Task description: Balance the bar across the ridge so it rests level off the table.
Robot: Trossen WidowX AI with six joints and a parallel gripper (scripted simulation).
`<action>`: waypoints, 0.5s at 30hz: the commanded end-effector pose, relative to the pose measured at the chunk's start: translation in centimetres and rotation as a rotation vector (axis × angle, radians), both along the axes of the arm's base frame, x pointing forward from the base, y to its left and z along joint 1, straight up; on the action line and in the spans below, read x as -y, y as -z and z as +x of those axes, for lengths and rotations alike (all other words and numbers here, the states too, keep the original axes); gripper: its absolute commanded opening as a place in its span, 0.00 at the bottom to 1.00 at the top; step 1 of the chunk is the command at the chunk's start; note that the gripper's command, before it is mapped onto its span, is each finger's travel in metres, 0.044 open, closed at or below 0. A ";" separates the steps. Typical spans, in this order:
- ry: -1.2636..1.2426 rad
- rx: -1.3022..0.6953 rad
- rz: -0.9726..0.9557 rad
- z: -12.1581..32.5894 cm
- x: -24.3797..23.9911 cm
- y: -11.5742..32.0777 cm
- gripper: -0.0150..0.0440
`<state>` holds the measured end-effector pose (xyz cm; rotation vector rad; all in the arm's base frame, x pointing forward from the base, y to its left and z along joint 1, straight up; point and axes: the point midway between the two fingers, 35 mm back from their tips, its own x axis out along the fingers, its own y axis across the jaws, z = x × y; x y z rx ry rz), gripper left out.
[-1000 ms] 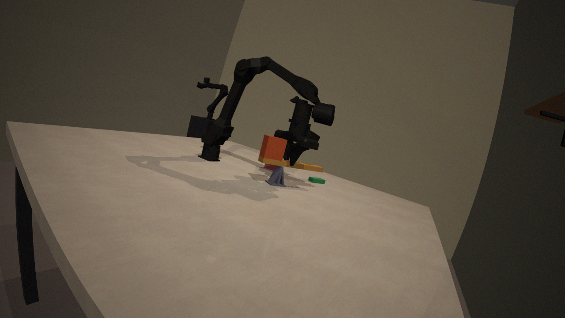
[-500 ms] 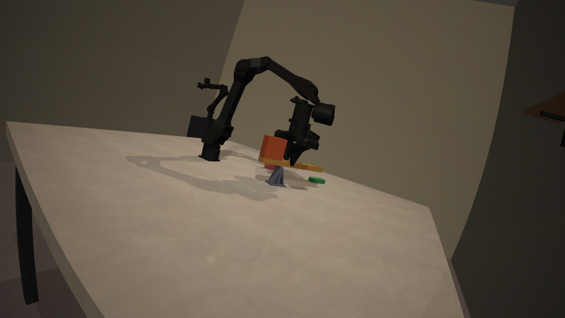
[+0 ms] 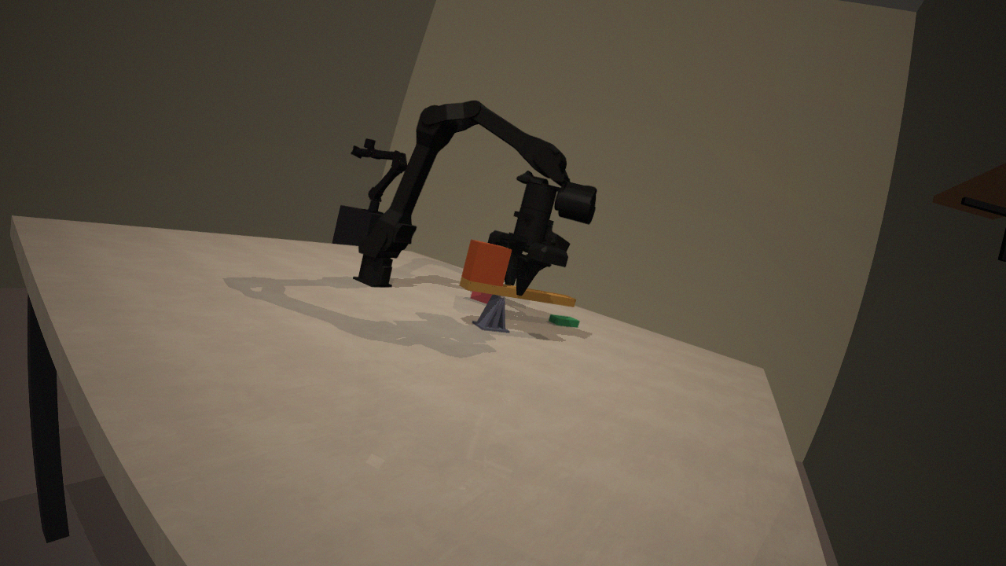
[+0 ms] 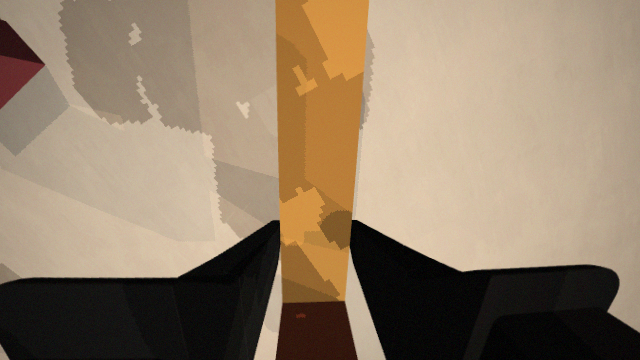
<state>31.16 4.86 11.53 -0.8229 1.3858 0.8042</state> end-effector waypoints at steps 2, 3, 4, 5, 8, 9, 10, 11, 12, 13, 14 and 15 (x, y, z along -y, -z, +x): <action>0.000 0.000 0.000 0.0 0.0 0.0 0.55; 0.000 0.000 0.000 0.0 0.0 0.0 0.55; 0.000 0.000 0.000 0.0 0.0 0.0 0.55; 0.000 0.000 0.000 0.0 0.0 0.0 0.57; 0.000 0.000 0.000 0.0 0.0 0.0 0.57; 0.000 0.000 0.000 0.0 0.0 0.0 0.57; 0.000 0.000 0.000 0.0 0.0 0.0 0.57; 0.000 0.000 0.000 0.0 0.0 0.0 0.57; 0.000 0.000 0.000 0.0 0.0 0.0 0.57; 0.000 0.000 0.000 0.0 0.0 0.0 0.57; 0.000 0.000 0.000 0.0 0.0 0.0 0.57; 0.000 0.000 0.000 0.0 0.0 0.0 0.57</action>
